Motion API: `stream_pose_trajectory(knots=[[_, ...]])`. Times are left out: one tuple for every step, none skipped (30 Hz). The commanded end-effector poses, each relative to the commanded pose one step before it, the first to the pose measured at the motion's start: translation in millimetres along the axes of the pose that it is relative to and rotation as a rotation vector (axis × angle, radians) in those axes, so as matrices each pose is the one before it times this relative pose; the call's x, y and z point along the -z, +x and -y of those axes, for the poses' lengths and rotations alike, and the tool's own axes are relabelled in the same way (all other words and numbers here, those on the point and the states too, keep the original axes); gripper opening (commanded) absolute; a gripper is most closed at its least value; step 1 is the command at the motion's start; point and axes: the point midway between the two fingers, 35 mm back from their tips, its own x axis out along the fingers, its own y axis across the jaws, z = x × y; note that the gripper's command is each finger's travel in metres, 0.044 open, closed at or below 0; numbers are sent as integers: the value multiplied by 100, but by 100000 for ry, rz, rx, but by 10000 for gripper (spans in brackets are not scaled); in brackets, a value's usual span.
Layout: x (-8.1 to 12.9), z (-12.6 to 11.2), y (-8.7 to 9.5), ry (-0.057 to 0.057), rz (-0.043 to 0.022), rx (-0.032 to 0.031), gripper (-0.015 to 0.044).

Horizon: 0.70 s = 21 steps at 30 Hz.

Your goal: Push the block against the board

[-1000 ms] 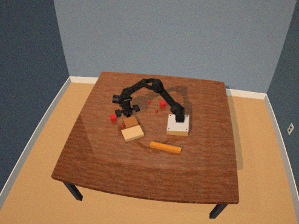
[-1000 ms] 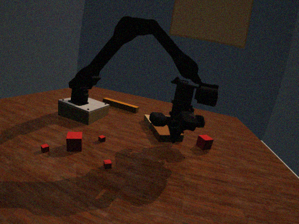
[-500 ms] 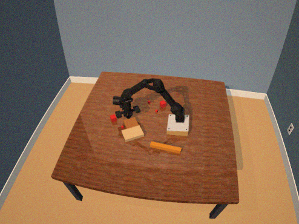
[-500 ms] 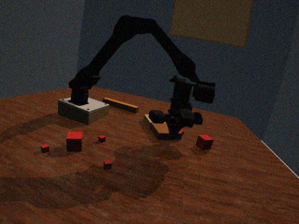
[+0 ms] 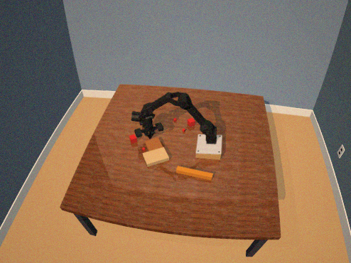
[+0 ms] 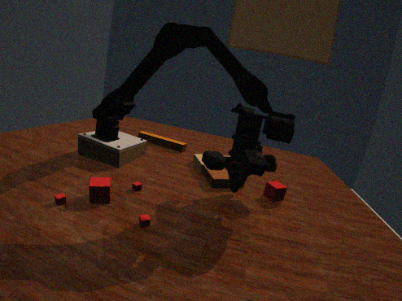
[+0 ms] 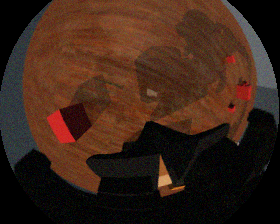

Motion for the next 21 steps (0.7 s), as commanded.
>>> stream_pose_trajectory(knots=[[-595, -10, -13, -179, -511, -307, 0], [-162, 1, -1, -1, 12, -1, 0], [-163, 2, -1, -1, 12, -1, 0], [-163, 3, -1, -1, 12, -1, 0], [-163, 4, -1, -1, 12, -1, 0], [-163, 5, 0, -1, 12, -1, 0], [-163, 6, 0, -1, 12, -1, 0], [-163, 7, 0, -1, 12, -1, 0], [-163, 7, 0, -1, 12, -1, 0], [-163, 8, 0, -1, 12, -1, 0], [-163, 9, 0, -1, 12, -1, 0], [-163, 10, 0, -1, 12, -1, 0], [-163, 11, 0, -1, 12, -1, 0], [-163, 12, 0, -1, 12, -1, 0], [-133, 10, 0, -1, 10, -1, 0], [410, -42, -275, 158, 453, 348, 0], [-41, -39, -912, -28, -79, -65, 0], [-35, -22, -1531, -47, -133, -105, 0], [8, 31, -1542, -46, -136, -102, 0], [26, 44, -929, -28, -83, -59, 0], [12, 19, -310, -9, -28, -19, 0]])
